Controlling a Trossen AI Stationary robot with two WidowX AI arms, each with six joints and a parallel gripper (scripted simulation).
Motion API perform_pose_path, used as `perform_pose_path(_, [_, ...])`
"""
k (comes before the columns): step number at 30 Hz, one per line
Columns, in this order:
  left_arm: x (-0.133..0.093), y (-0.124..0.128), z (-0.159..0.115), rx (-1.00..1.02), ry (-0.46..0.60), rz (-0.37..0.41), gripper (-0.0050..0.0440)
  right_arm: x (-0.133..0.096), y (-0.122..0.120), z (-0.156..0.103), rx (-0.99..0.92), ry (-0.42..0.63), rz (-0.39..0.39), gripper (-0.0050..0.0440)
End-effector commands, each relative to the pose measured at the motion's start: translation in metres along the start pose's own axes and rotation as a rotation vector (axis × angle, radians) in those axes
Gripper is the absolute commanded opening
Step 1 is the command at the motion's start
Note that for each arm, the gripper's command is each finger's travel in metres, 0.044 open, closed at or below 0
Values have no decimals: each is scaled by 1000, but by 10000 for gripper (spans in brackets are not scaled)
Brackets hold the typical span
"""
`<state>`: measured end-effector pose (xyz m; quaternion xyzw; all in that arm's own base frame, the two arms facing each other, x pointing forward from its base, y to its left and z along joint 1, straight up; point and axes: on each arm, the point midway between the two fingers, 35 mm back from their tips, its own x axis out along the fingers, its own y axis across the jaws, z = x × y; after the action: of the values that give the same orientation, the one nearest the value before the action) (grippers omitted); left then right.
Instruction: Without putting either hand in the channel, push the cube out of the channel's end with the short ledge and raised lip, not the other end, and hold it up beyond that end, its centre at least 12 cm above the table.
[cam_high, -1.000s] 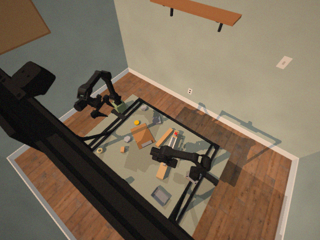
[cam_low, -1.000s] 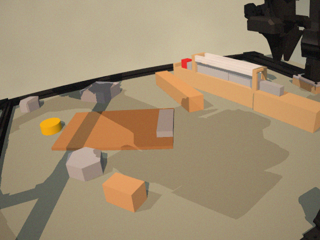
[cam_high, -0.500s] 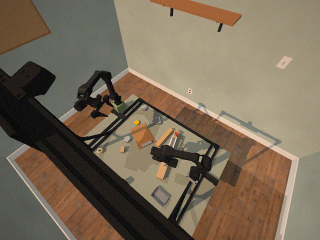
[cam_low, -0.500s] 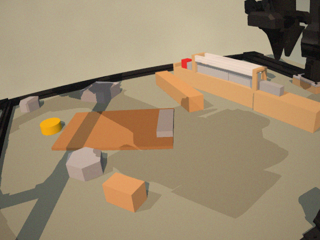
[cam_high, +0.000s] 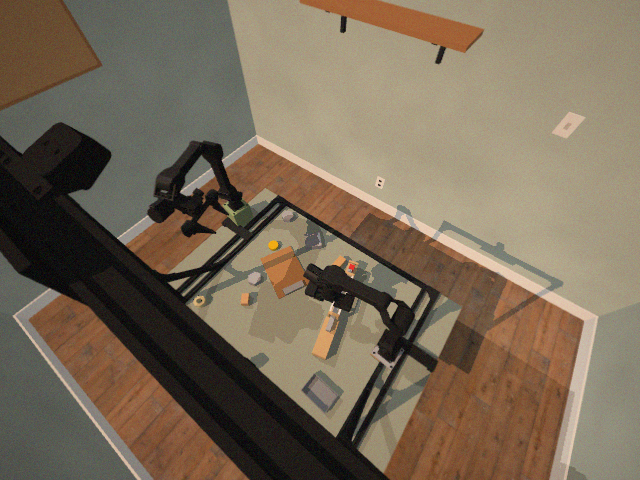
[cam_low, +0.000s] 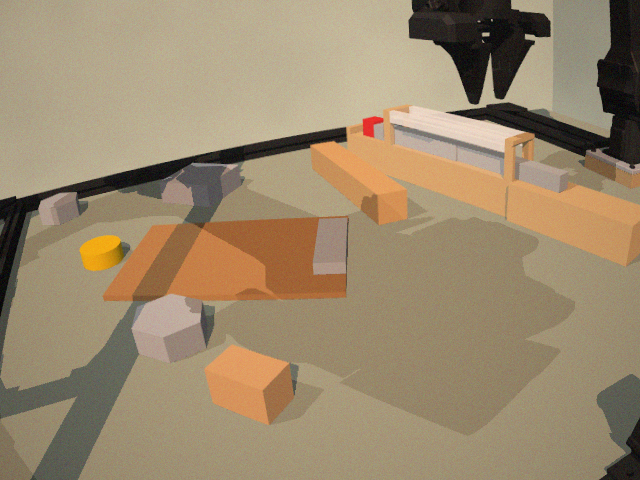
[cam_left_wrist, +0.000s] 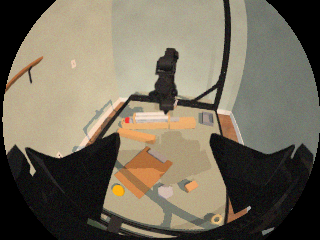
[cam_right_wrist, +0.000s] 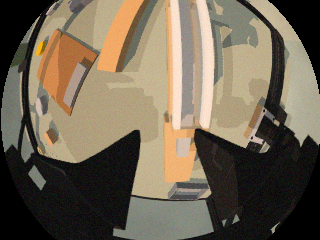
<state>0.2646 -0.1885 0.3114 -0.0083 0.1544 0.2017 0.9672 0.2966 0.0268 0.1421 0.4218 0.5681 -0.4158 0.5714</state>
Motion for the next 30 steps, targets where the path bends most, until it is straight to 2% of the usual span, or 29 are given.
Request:
perform_pose_path(1, [0, 0, 0, -2, -1, 0, 400, -3, 11, 61, 5, -22, 13, 220])
perform_pose_path(2, [0, 0, 0, -2, -1, 0, 400, -4, 11, 78, 5, -24, 13, 220])
perform_pose_path(4, [0, 0, 0, -2, -1, 0, 400, -4, 11, 78, 5, -24, 13, 220])
perform_pose_path(10, [0, 0, 0, -2, -1, 0, 400, 1, -2, 167, -4, -13, -3, 220])
perform_pose_path(15, [0, 0, 0, -2, -1, 0, 400, 6, -21, 214, -9, -4, -8, 220])
perform_pose_path(19, [0, 0, 0, -2, -1, 0, 400, 7, -29, 229, -11, -1, -9, 220])
perform_pose_path(25, [0, 0, 0, -2, -1, 0, 400, 8, -29, 230, -11, -1, -10, 220])
perform_pose_path(30, [0, 0, 0, -2, -1, 0, 400, 23, -29, 230, -11, -1, -10, 220])
